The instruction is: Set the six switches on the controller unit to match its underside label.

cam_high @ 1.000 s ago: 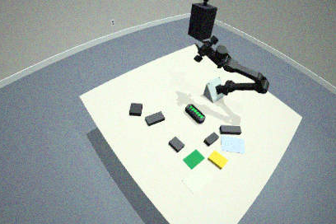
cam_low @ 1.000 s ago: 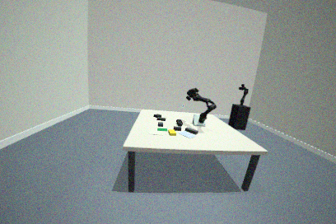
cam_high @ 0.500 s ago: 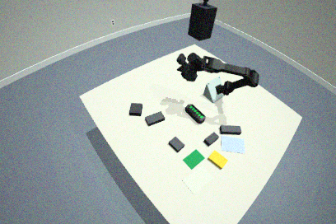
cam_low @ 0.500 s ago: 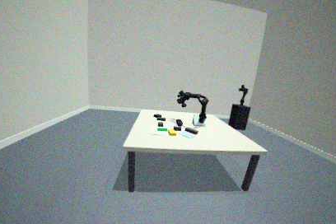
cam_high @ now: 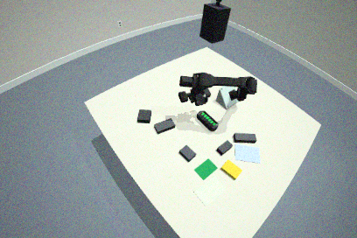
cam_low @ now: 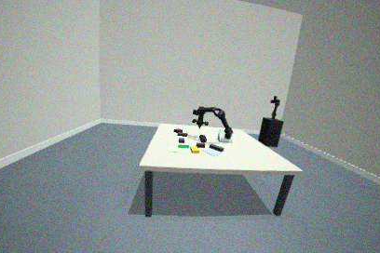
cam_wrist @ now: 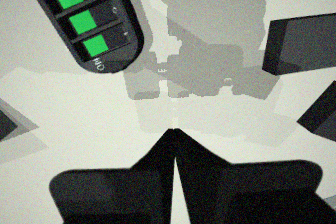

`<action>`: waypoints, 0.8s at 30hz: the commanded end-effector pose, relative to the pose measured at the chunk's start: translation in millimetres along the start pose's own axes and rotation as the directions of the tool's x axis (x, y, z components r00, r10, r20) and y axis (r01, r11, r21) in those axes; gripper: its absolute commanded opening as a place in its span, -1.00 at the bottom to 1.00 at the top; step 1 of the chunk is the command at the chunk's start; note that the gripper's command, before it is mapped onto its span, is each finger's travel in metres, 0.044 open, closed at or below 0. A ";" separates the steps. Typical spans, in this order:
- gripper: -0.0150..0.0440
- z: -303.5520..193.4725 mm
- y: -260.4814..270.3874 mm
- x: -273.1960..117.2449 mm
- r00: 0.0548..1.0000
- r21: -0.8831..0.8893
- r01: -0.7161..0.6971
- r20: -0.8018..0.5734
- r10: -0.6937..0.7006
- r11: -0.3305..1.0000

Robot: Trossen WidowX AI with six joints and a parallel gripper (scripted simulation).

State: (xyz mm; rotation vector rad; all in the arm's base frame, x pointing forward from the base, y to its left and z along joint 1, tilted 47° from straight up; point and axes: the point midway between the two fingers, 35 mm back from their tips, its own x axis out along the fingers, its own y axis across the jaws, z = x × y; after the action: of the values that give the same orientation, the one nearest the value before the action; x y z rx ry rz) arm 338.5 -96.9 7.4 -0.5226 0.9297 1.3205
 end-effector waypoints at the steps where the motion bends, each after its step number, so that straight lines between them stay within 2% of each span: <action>1: -0.49 26.4 0.4 14.0 0.988 -0.113 -0.086 0.121 0.100 0.990; 7: -0.49 69.2 1.0 32.2 0.921 -0.274 -0.158 0.307 0.241 0.949; 24: -0.49 73.9 5.7 31.4 0.924 -0.275 -0.151 0.302 0.234 0.950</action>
State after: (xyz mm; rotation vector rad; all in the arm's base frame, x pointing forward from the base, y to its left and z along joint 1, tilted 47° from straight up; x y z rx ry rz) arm 354.3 -21.1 19.1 -0.3786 0.5458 1.6702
